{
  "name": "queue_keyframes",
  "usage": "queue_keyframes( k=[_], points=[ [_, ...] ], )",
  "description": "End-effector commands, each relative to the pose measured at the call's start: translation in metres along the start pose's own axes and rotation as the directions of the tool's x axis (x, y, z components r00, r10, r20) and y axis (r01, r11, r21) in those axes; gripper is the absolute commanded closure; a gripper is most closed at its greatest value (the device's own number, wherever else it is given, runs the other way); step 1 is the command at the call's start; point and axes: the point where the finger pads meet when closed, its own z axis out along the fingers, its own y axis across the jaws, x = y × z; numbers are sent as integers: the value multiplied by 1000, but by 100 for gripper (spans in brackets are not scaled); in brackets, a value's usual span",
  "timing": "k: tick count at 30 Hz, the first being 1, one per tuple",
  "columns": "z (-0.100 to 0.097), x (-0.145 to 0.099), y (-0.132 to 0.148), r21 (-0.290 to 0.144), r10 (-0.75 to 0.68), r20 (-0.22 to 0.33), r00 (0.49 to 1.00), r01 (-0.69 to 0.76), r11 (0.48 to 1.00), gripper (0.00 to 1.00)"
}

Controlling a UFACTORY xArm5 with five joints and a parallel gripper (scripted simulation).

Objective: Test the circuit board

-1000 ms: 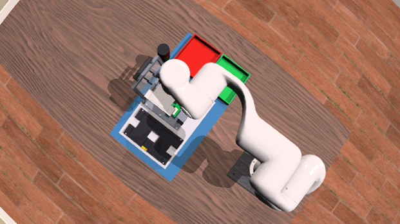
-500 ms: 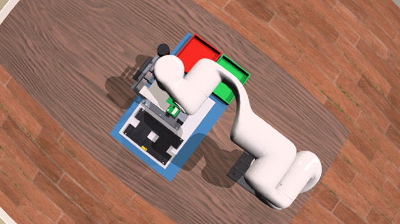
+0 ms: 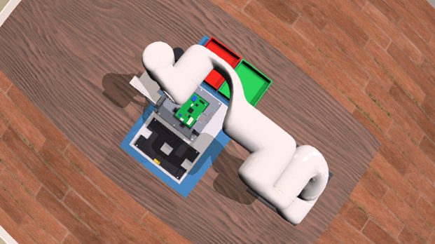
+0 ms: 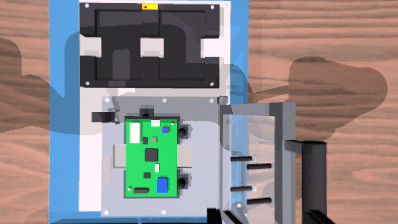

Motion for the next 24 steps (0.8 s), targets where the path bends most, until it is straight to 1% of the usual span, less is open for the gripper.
queue_keyframes(
  k=[1, 8, 24],
  points=[
    [-2, 0, 33, 17, 0, 0, 1000, 0, 1000, 48],
    [-2, 0, 47, 17, 0, 0, 1000, 0, 1000, 48],
    [1, 0, 48, 17, 0, 0, 1000, 0, 1000, 48]
  ],
)
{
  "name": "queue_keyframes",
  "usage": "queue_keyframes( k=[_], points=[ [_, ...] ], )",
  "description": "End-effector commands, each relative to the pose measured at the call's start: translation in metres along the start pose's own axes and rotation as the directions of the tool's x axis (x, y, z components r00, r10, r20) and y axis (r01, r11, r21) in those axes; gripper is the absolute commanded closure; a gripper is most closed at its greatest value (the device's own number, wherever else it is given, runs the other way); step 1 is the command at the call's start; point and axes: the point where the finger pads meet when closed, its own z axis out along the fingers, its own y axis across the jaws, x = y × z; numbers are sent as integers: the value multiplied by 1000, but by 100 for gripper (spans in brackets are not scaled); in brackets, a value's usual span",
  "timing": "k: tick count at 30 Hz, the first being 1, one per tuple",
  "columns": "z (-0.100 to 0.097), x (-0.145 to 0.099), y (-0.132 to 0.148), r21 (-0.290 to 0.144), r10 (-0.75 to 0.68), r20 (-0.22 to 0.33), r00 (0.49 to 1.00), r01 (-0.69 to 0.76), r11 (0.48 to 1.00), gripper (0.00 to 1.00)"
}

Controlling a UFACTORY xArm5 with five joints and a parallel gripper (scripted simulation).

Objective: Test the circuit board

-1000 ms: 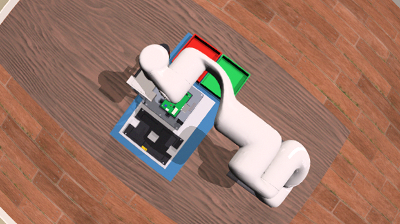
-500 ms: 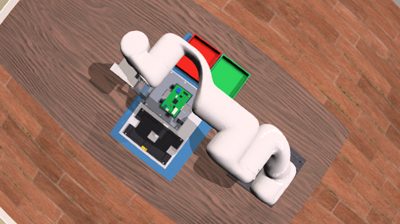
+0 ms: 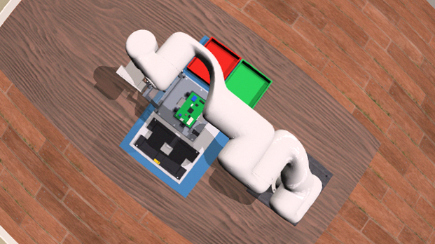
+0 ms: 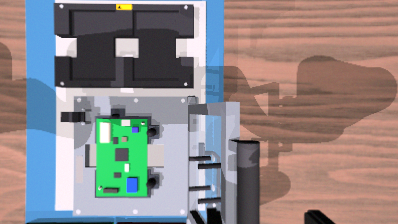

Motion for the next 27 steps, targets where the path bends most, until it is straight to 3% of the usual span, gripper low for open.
queue_keyframes(
  k=[1, 27],
  points=[
    [1, 0, 1, -3, 0, 0, 1000, 0, 1000, 48],
    [16, 0, 1, -3, 0, 0, 1000, 0, 1000, 48]
  ],
)
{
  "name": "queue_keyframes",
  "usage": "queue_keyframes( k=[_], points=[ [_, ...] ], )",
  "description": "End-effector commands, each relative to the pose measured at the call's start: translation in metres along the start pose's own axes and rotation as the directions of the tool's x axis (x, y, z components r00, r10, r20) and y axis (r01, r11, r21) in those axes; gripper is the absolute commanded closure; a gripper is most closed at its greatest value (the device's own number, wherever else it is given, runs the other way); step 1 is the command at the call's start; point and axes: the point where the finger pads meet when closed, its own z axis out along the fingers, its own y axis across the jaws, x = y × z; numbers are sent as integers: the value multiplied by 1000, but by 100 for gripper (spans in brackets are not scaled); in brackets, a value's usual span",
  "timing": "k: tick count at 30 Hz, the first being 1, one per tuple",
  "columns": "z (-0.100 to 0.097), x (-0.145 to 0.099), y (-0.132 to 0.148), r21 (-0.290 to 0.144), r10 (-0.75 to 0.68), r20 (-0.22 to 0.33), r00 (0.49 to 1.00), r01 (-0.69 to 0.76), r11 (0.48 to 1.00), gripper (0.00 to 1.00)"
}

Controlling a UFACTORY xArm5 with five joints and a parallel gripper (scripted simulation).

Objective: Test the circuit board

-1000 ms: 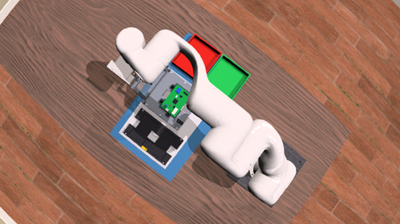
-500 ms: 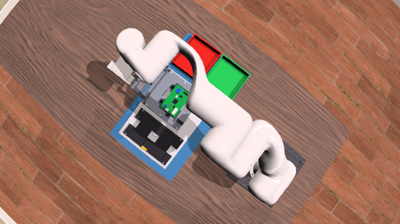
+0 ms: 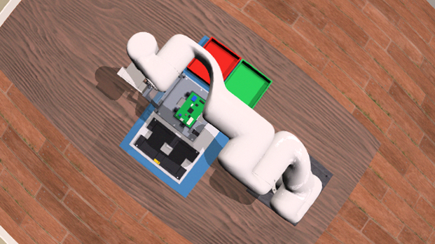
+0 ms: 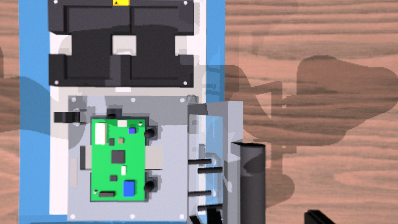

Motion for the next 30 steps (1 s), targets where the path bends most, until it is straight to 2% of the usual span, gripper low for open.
queue_keyframes(
  k=[1, 10, 23, 30],
  points=[
    [-2, 0, 0, -5, 0, 0, 1000, 0, 1000, 48],
    [2, 0, 0, -5, 0, 0, 1000, 0, 1000, 48],
    [32, 0, 1, -5, 0, 0, 1000, 0, 1000, 48],
    [37, 0, 1, -5, 0, 0, 1000, 0, 1000, 48]
  ],
)
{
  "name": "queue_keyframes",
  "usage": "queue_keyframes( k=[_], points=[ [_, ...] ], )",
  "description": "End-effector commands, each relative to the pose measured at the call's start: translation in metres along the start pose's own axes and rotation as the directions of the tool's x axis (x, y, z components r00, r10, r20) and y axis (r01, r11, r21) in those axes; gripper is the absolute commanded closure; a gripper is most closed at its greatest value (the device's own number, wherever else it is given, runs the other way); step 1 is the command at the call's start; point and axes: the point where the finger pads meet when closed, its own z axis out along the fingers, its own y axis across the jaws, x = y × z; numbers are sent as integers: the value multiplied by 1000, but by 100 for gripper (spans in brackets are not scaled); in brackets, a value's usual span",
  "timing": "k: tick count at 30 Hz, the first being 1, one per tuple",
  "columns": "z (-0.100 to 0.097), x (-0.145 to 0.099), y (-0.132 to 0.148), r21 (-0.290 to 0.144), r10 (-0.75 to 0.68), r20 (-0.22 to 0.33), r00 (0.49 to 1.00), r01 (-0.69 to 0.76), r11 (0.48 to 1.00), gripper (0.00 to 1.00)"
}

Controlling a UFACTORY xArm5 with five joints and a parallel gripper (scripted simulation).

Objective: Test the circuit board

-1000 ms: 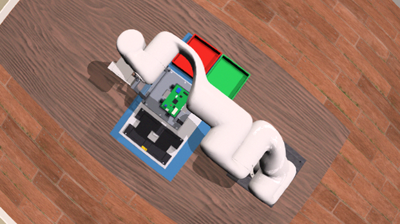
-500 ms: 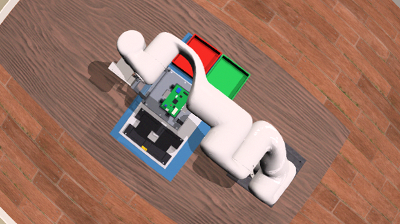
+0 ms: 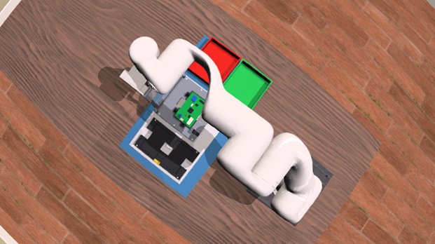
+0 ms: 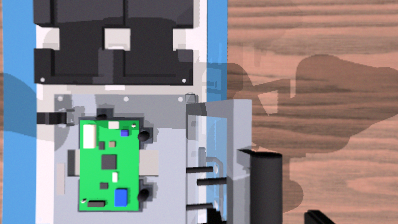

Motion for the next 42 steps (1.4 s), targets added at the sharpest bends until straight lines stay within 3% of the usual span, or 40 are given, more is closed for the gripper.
queue_keyframes(
  k=[1, 7, 8, 42],
  points=[
    [1, 0, 1, -7, 0, 0, 1000, 0, 1000, 48],
    [1, 0, 1, -7, 0, 0, 1000, 0, 1000, 48],
    [1, 0, 1, -7, 0, 0, 1000, 0, 1000, 100],
    [1, 0, 1, -7, 0, 0, 1000, 0, 1000, 100]
  ],
)
